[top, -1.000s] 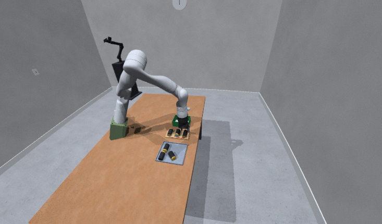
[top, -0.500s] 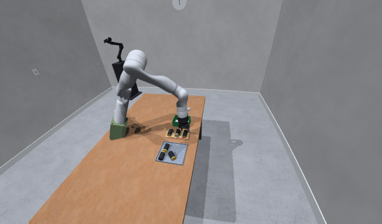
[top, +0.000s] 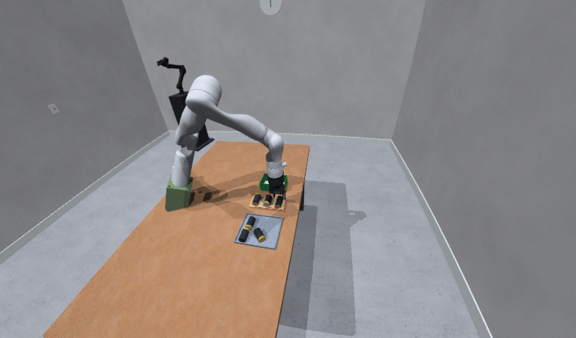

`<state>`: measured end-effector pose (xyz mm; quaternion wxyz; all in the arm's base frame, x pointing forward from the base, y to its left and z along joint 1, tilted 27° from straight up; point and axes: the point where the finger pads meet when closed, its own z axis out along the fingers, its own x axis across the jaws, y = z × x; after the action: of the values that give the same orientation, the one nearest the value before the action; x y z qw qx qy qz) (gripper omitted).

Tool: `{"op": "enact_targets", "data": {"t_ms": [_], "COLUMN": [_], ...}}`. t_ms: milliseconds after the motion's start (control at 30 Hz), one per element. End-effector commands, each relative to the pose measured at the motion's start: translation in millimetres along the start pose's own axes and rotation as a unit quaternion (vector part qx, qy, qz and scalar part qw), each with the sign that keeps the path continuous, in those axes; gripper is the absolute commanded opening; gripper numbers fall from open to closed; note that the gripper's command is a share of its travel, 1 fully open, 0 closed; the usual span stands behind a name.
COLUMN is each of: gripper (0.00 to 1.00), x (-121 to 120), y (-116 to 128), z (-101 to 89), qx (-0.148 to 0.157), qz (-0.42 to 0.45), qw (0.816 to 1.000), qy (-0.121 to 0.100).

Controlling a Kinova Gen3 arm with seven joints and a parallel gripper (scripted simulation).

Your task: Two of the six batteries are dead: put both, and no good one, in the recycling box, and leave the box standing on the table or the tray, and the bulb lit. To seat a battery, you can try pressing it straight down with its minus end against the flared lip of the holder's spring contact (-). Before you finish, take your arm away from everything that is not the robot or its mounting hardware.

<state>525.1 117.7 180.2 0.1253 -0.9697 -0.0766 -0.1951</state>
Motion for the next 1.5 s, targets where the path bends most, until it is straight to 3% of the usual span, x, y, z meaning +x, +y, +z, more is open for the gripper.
{"op": "enact_targets", "data": {"t_ms": [0,467,633,867,1467], "gripper": [0.90,0.90,0.90,0.90,0.90], "x": [0.5,0.5,0.5,0.6,0.6], "y": [0.1,0.1,0.1,0.1,0.1], "z": [-0.6,0.3,8.1,33.6,44.4], "qx": [0.000,0.000,0.000,0.000,0.000], "qz": [0.000,0.000,0.000,0.000,0.000], "qw": [1.000,1.000,1.000,1.000,1.000], "qy": [0.001,0.001,0.001,0.001,0.001]}}
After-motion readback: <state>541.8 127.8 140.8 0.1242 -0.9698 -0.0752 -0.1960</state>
